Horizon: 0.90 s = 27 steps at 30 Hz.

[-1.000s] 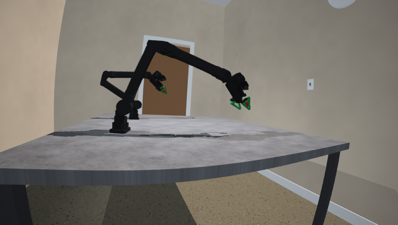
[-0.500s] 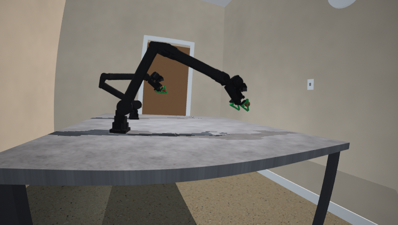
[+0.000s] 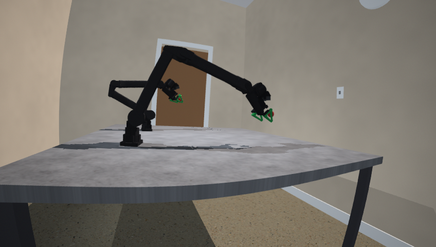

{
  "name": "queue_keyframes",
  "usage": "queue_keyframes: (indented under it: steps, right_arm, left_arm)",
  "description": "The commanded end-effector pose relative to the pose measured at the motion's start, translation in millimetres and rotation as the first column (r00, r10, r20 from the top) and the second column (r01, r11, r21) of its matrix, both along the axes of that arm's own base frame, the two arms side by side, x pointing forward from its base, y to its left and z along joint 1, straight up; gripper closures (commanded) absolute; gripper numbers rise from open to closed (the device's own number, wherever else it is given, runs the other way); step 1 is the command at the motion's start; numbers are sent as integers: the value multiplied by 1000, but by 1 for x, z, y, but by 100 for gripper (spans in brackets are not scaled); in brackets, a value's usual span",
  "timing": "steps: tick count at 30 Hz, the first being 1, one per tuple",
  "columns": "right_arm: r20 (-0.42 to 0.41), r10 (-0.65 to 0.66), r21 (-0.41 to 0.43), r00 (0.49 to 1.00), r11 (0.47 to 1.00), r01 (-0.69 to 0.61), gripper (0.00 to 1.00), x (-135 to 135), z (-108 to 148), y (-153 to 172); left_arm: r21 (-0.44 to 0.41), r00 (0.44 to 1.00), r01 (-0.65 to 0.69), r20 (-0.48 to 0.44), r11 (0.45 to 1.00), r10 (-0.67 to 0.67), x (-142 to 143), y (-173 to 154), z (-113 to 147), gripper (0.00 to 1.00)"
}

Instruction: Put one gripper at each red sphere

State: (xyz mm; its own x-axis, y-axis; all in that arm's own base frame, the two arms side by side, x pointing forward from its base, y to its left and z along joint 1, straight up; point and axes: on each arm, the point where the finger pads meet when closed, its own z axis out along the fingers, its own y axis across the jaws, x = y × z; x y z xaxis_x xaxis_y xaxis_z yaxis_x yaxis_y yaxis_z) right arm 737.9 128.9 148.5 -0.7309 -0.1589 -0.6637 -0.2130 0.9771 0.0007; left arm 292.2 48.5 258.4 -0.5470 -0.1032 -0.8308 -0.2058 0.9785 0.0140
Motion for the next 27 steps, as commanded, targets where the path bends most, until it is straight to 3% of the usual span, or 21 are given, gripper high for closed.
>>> queue_keyframes:
  steps: [1, 2, 3, 4, 27]
  right_arm:
    - [95, -10, 20, 995, 1000, 8, 0, 29, 40, 4]
    - [95, -10, 20, 995, 1000, 8, 0, 29, 40, 4]
    - [205, -13, 39, 979, 999, 6, 0, 56, 76, 8]
    - [205, -13, 39, 979, 999, 6, 0, 58, 78, 9]
    - [205, -13, 39, 979, 999, 6, 0, 59, 79, 9]
  left_arm:
    - [-5, 998, -26, 55, 1000, 26, 3, 5, 18, 0]
    - [-5, 998, -26, 55, 1000, 26, 3, 5, 18, 0]
    - [2, 995, -44, 89, 999, 43, 6, 11, 33, 0]
    - [2, 995, -44, 89, 999, 43, 6, 11, 33, 0]
    - [2, 995, -44, 89, 999, 43, 6, 11, 33, 0]
